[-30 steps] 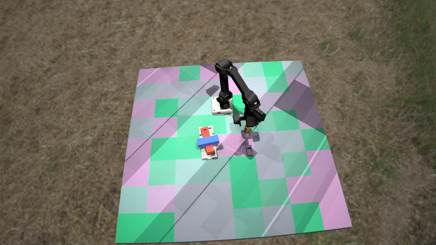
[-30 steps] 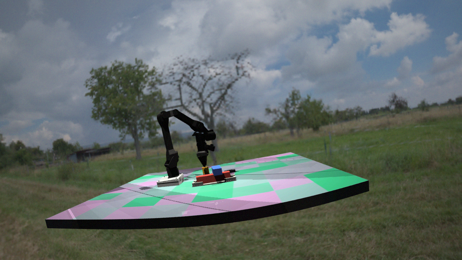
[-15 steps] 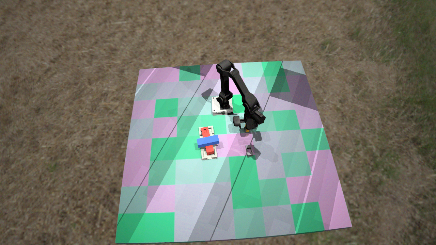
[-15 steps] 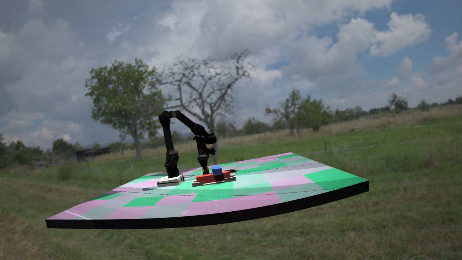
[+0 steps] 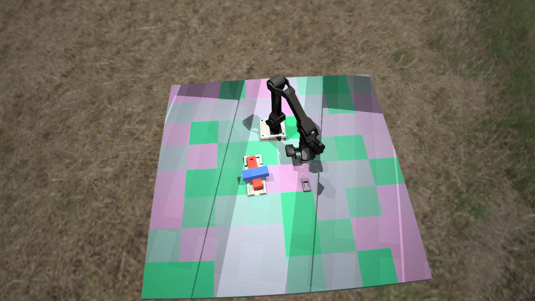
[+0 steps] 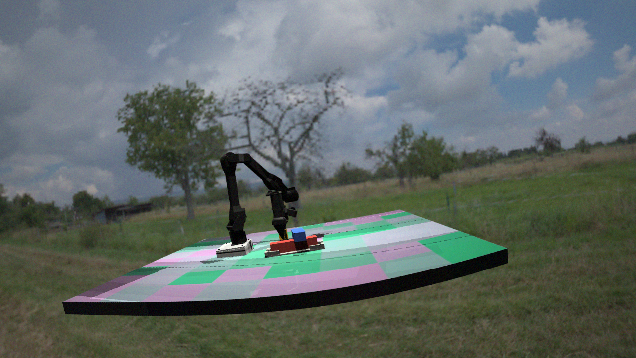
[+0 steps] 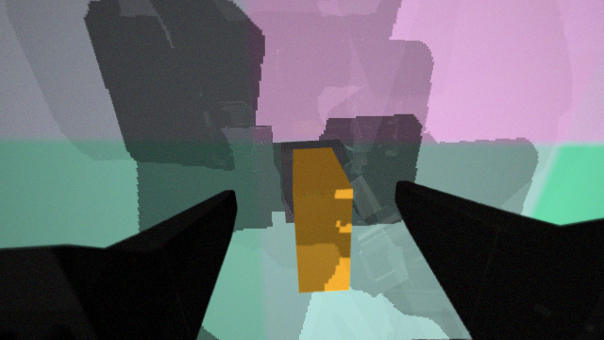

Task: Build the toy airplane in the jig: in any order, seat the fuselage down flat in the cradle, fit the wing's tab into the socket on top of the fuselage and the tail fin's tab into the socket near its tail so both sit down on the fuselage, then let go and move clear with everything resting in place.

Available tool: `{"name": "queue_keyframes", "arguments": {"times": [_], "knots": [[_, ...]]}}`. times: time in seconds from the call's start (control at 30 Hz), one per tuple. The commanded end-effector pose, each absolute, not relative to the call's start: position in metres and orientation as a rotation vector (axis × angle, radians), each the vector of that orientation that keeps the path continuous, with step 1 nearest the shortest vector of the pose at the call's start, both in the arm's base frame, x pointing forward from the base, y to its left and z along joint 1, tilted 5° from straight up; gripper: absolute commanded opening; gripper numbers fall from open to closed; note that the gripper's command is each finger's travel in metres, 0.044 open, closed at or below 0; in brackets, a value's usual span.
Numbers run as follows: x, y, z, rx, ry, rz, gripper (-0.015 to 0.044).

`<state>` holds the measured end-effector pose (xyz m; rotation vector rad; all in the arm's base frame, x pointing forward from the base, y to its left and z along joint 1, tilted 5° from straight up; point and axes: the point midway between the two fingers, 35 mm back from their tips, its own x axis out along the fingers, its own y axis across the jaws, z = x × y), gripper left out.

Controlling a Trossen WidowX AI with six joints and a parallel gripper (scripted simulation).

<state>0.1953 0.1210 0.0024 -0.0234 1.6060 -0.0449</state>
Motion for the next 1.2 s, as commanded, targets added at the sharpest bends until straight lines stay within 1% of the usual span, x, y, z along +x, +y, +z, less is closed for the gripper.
{"name": "queue_keyframes", "arguments": {"times": [0.0,0.27,0.53,0.57,1.17], "knots": [[0.195,0.121,0.001,-0.019,1.61,-0.045,0.0282],[0.195,0.121,0.001,-0.019,1.61,-0.045,0.0072],[0.195,0.121,0.001,-0.019,1.61,-0.045,0.0019],[0.195,0.121,0.001,-0.019,1.61,-0.045,0.0],[0.203,0.126,0.046,-0.021,1.611,-0.057,0.0]]}}
